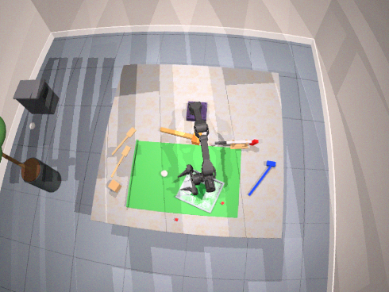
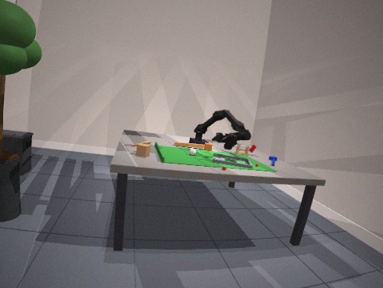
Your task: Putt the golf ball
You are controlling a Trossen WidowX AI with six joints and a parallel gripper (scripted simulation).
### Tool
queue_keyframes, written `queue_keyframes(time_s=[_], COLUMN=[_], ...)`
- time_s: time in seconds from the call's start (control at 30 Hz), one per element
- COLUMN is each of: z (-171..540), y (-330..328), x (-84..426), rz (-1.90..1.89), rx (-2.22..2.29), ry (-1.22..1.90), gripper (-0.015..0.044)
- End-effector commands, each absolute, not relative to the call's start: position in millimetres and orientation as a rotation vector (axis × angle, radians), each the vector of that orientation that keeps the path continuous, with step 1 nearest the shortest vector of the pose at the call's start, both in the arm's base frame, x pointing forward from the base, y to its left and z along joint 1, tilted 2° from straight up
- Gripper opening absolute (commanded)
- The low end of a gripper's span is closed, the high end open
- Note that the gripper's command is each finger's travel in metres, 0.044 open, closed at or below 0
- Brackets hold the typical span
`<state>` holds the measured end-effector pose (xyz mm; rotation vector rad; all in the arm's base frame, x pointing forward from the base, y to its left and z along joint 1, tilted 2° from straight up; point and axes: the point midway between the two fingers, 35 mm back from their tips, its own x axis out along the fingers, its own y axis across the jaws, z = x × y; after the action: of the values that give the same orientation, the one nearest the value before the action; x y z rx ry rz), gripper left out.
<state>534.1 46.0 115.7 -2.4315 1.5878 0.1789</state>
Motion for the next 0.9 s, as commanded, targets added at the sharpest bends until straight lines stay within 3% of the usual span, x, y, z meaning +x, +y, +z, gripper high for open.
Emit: queue_keyframes(time_s=[0.0,0.33,0.87], z=[115,102,101], y=[47,111,201], x=[533,456,236], rz=[0.189,0.728,1.451], rx=[-2.427,-2.061,-1.214], ry=[1.579,1.175,0.874], gripper=[0.0426,0.044,0.044])
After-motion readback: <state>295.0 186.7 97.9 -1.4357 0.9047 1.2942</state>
